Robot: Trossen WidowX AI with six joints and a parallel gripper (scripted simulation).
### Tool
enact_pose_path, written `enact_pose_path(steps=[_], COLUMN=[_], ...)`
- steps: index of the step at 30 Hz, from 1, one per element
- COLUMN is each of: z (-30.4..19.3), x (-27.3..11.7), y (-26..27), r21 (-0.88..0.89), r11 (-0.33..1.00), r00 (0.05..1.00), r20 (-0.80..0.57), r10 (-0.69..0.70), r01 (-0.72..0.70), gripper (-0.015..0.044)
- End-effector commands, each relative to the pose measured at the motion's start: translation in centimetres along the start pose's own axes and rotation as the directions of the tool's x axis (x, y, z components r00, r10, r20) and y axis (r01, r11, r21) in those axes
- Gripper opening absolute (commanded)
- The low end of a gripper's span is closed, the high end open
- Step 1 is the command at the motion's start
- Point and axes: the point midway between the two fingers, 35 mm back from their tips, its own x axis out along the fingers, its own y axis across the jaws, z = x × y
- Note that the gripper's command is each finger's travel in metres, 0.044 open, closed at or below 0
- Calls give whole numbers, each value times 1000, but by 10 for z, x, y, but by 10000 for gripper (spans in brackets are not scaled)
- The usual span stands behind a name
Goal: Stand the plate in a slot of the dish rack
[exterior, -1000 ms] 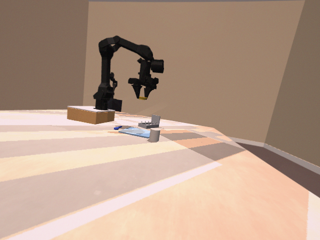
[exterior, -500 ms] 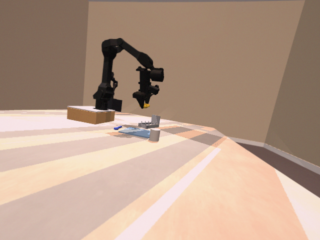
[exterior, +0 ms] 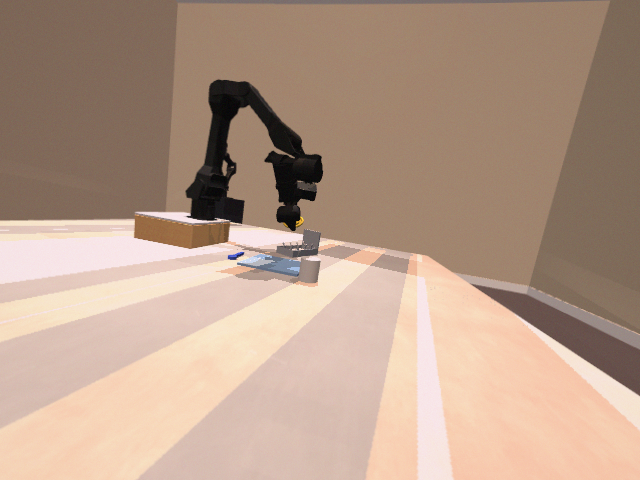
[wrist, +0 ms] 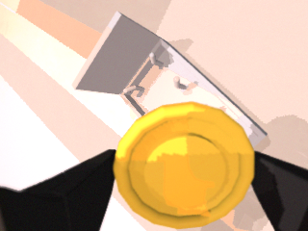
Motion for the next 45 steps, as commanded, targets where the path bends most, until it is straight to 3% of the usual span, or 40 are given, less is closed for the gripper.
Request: enact_pose_path(steps=[1, 18, 31, 40, 45], z=[-3, -6, -14, -19, -20], x=[9, 27, 28, 22, 22], y=[-2, -9, -11, -10, -10], r21=[-76, -485, -706, -780, -781], r11=[995, 861, 708, 610, 607], r00=[997, 915, 792, 686, 683], r20=[31, 259, 423, 521, 523], r10=[65, 311, 440, 508, 509], r01=[-62, -155, -17, 142, 146], gripper=[0, 0, 0, 0, 0])
